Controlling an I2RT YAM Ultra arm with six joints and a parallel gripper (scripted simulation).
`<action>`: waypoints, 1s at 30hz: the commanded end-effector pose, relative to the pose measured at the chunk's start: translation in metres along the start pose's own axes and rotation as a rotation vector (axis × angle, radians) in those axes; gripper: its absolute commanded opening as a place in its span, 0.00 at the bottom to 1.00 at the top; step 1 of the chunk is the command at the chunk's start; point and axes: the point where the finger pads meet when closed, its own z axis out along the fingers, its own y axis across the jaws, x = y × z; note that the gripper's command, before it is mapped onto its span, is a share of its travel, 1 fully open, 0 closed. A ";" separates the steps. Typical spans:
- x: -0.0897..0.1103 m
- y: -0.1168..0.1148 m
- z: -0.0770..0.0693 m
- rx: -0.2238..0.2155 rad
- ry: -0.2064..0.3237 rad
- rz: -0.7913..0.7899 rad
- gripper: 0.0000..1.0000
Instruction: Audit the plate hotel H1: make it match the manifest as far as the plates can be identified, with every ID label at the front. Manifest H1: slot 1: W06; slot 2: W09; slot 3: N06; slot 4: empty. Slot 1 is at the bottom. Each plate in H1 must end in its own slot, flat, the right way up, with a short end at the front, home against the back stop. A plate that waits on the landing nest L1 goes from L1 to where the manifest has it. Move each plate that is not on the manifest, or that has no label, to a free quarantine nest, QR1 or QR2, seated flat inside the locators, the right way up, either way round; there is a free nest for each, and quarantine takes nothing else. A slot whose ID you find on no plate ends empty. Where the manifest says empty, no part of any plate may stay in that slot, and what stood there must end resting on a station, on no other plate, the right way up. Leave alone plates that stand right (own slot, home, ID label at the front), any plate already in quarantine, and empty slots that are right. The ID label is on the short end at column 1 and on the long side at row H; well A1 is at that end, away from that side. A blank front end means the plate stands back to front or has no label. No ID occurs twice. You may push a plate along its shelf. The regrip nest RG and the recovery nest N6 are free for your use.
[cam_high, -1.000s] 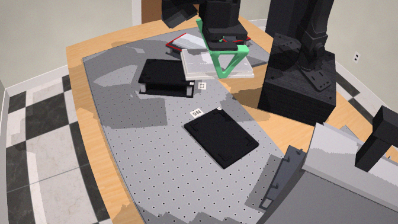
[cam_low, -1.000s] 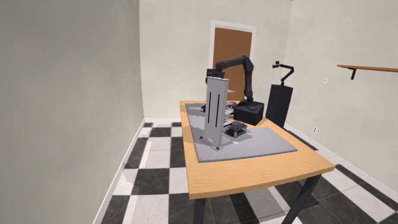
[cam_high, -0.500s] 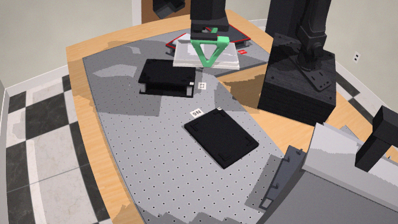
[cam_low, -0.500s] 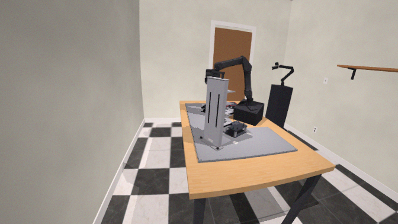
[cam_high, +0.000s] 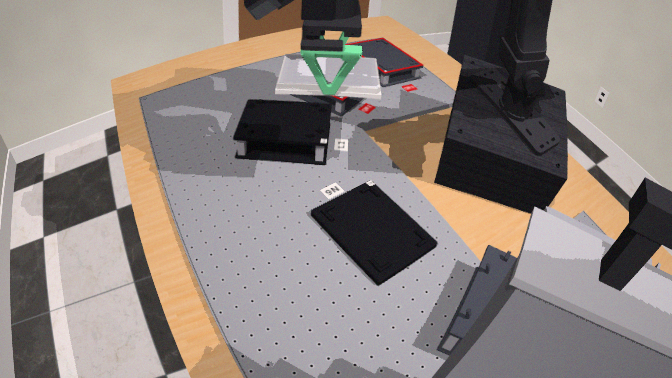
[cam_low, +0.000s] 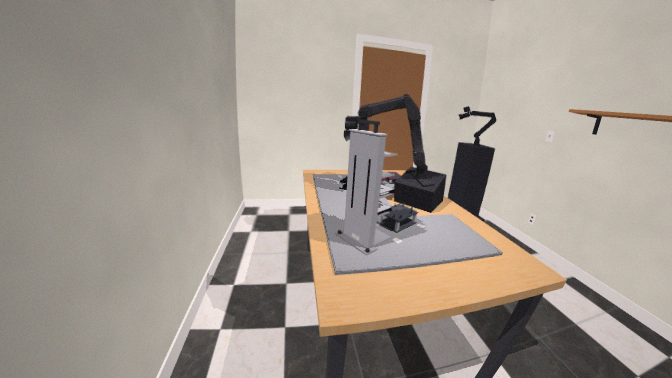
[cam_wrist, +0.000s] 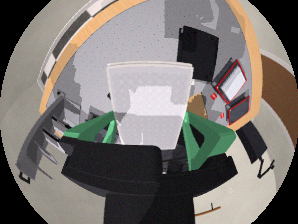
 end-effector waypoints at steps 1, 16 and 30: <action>-0.011 -0.008 -0.009 -0.011 -0.021 -0.021 0.86; -0.032 -0.045 -0.009 -0.010 -0.022 -0.020 0.86; -0.026 -0.087 0.002 -0.013 0.000 0.180 0.86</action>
